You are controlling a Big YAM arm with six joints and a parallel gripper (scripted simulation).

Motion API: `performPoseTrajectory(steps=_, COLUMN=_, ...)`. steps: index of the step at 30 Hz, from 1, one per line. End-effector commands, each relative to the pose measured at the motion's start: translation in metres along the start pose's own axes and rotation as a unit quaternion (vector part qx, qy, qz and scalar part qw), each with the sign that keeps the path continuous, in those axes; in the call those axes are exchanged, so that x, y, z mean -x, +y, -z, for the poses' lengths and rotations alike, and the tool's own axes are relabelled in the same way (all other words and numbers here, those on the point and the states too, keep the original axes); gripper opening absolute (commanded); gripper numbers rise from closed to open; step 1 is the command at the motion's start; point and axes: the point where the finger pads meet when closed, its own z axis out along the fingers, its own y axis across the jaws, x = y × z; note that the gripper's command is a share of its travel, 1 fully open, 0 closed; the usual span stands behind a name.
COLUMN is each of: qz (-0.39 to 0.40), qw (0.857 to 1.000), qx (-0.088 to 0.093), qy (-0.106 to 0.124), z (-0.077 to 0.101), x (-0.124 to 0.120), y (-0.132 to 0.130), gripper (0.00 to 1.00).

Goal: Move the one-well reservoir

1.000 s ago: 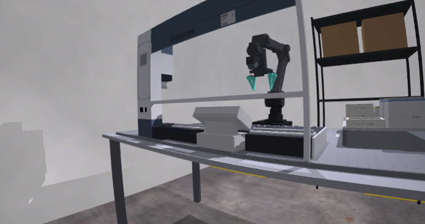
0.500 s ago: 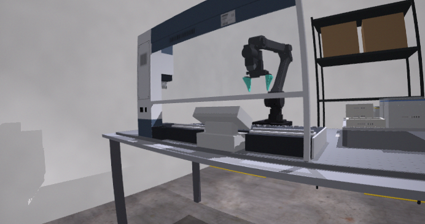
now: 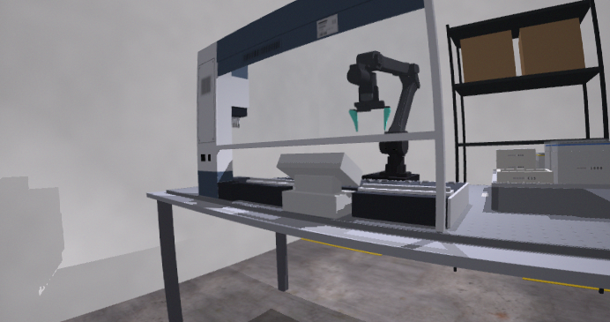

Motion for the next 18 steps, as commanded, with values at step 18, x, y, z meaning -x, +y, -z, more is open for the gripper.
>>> performPoseTrajectory(steps=18, qz=0.217, qw=0.976, qx=-0.014, qy=-0.023, z=0.0151, x=0.0130, y=-0.0002, gripper=1.00)
